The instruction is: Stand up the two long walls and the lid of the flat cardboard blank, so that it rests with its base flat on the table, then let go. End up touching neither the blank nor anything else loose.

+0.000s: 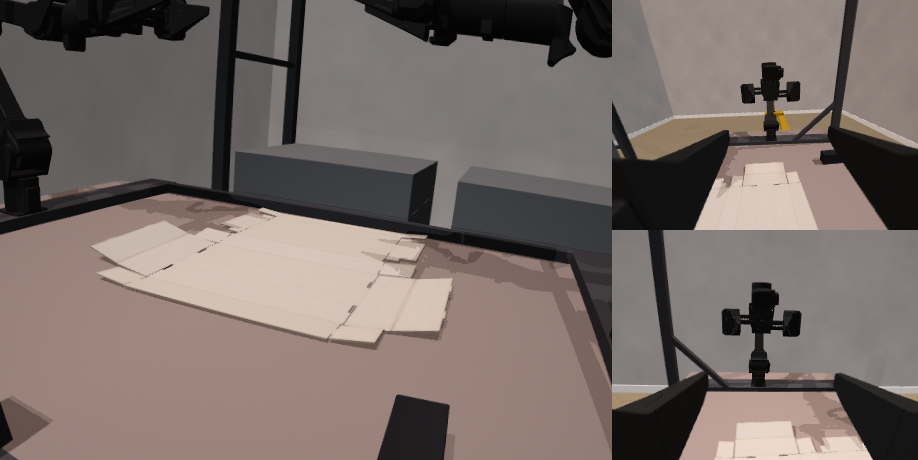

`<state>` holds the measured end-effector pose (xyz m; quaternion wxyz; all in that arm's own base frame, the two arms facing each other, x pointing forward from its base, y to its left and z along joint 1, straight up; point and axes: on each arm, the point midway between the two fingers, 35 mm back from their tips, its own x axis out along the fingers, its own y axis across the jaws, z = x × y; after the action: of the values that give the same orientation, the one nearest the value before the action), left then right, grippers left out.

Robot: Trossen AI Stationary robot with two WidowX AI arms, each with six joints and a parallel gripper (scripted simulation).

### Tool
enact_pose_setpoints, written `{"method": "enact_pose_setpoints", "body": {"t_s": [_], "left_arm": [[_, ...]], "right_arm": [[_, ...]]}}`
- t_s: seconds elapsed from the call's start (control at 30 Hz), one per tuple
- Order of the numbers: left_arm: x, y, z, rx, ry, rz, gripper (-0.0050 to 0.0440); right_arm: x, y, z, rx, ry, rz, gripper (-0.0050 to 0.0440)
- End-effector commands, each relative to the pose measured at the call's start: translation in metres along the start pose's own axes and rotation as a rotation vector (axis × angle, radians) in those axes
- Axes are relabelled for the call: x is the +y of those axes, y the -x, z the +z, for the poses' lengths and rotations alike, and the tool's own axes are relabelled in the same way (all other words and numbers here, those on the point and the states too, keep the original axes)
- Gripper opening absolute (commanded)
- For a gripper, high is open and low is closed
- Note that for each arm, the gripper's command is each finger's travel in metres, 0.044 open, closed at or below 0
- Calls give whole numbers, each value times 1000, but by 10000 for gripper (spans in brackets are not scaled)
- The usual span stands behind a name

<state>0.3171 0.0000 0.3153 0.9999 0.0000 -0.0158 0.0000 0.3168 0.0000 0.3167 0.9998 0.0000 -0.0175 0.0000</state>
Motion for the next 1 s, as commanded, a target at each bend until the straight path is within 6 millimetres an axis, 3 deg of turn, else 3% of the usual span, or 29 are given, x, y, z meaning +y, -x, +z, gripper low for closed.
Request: {"method": "enact_pose_setpoints", "body": {"t_s": [0.0, 0.53, 0.6, 0.67, 0.77, 0.97], "left_arm": [[0, 1, 8, -18, 0, 0, 440], [0, 1, 8, -18, 0, 0, 440], [0, 1, 8, -18, 0, 0, 390], [0, 1, 8, -18, 0, 0, 342], [0, 1, 8, -18, 0, 0, 270], [0, 1, 8, -18, 0, 0, 126]], "right_arm": [[0, 1, 6, -15, 0, 0, 440], [0, 1, 6, -15, 0, 0, 440], [1, -3, 1, 15, -4, 5, 395], [6, -13, -17, 106, -16, 18, 347], [18, -32, -60, 325, -42, 45, 282], [36, -43, -119, 624, -63, 70, 282]]}}
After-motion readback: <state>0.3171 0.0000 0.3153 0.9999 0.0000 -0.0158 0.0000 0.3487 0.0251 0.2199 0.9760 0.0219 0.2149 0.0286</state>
